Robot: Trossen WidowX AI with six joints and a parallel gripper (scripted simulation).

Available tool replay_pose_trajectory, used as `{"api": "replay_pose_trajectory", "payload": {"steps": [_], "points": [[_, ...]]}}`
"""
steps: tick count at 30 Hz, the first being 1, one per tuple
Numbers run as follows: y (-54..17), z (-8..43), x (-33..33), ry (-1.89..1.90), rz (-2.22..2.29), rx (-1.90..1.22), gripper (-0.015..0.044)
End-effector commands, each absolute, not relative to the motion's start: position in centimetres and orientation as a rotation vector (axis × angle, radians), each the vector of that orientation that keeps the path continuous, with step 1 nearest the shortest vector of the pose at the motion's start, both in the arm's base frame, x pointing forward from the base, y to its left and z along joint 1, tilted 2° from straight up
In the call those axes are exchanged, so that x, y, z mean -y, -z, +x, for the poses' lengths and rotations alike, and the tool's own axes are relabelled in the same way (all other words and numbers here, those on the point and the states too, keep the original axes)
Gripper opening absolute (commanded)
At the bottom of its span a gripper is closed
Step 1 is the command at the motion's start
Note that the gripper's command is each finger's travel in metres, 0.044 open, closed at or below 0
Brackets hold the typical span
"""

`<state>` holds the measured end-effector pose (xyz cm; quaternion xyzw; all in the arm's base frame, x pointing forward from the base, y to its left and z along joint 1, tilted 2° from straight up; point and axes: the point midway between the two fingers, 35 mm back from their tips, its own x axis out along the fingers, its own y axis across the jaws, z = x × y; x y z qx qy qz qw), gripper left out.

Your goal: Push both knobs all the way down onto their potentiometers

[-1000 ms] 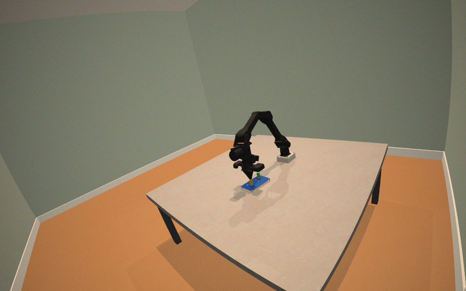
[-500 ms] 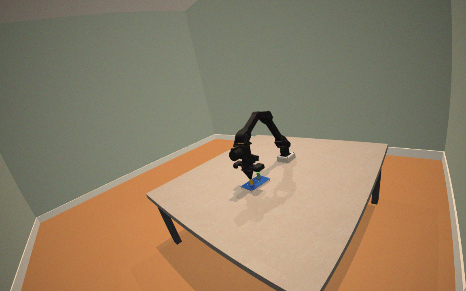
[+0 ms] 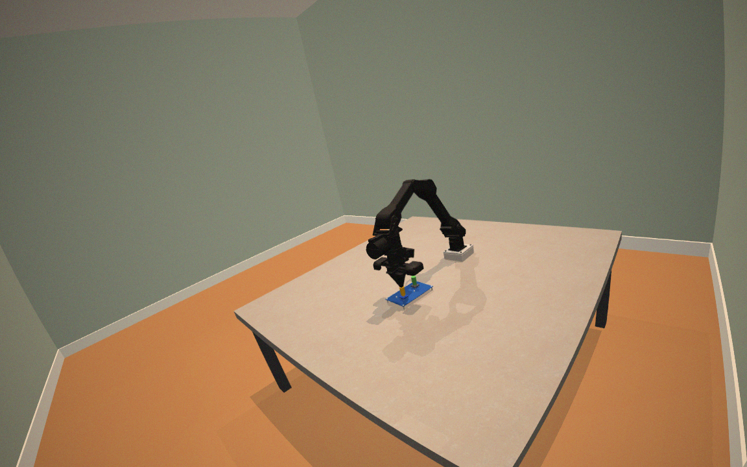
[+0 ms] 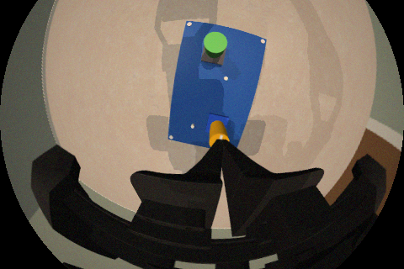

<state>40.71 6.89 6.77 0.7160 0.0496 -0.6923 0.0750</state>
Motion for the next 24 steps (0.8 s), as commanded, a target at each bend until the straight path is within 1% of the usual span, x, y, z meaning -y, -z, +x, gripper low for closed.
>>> {"api": "replay_pose_trajectory", "payload": {"steps": [1,12,21,24], "points": [[-7.2,40.8,-6.8,2.082,2.134,-0.147,0.0],[-8.4,40.7,-6.8,2.081,2.134,-0.148,0.0],[-7.9,40.3,-6.8,2.098,2.126,-0.147,0.0236],[-9.0,37.8,-6.4,2.099,2.123,-0.148,0.0315]]}}
